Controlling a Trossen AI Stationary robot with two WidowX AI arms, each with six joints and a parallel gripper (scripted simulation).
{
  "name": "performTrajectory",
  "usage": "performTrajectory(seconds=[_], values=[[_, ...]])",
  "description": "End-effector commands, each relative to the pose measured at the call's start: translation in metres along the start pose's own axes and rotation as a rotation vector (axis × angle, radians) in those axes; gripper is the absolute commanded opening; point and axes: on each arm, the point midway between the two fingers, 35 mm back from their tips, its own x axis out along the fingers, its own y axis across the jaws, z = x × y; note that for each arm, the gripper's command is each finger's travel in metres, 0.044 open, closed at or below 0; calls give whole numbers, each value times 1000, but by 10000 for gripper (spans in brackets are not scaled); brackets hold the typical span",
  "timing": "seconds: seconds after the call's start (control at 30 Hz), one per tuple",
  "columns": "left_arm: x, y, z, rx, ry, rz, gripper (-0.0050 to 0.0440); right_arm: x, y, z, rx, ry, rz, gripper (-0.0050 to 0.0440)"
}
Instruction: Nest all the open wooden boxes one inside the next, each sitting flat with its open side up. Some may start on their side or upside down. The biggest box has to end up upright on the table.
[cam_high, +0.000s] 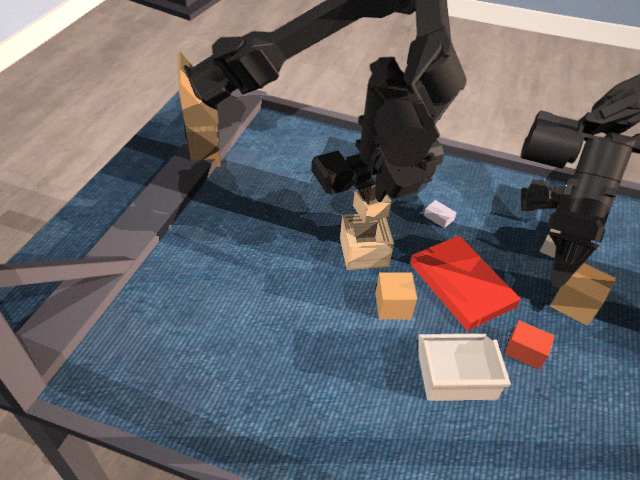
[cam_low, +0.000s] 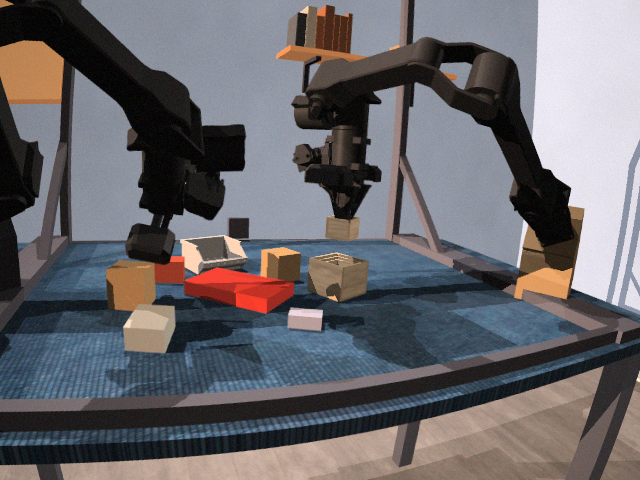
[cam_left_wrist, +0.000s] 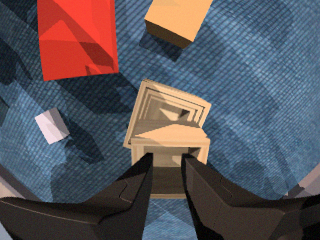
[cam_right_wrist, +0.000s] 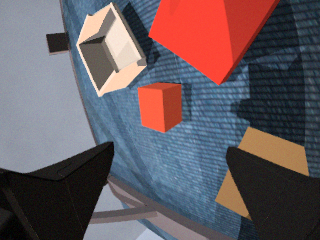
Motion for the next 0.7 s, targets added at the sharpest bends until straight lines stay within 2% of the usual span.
performTrajectory(seconds=[0.0, 0.27, 0.33, 0.67], values=[[-3, 1, 3, -10, -9, -1, 167, -6, -4, 21, 25, -135, 122, 400], [-3, 1, 3, -10, -9, -1, 167, -29, -18, 56, -15, -405, 219, 400], [-3, 1, 3, -10, -9, -1, 167, -29, -18, 56, -15, -405, 219, 400], [-3, 1, 3, -10, -9, -1, 167, -76, -36, 83, -200, -755, 227, 400]])
